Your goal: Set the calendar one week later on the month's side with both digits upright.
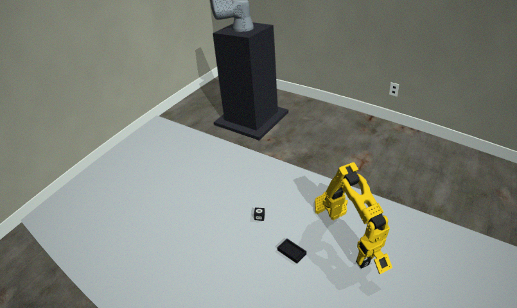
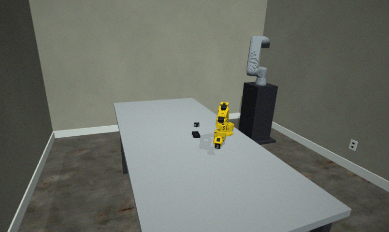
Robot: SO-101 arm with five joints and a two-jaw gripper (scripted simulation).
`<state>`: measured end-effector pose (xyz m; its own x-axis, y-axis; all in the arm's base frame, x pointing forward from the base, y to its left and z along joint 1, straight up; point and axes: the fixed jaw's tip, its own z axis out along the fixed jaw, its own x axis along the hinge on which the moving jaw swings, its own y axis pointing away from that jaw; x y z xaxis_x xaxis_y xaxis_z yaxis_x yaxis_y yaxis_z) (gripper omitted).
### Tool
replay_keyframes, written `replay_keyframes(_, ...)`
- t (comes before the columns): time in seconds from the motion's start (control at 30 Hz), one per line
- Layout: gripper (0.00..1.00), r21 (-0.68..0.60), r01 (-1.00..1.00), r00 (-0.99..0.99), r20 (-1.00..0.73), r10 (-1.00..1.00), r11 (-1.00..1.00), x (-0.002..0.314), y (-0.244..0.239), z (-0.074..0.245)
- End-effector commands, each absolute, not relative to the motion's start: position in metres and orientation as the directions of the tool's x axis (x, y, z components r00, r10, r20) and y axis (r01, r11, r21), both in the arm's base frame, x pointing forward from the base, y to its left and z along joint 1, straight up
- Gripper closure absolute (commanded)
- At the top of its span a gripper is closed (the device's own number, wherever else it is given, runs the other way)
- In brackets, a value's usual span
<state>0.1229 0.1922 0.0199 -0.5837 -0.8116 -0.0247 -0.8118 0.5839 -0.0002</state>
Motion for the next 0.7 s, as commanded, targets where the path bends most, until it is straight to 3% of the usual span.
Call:
replay_keyframes(0.0,0.84,0.001,-0.811,-0.584,-0.058,-0.81,0.585,0.1266,0.1945,0.0242)
replay_keyframes(0.27,0.85,0.001,-0.811,-0.584,-0.058,-0.81,0.585,0.1267,0.1945,0.0242)
replay_keyframes(0.53,0.98,0.001,-0.811,-0.584,-0.058,-0.81,0.585,0.1267,0.1945,0.0242)
replay_keyframes(0.67,1.0,0.001,-0.811,-0.584,-0.058,-0.81,0.585,0.1267,0.1945,0.0242)
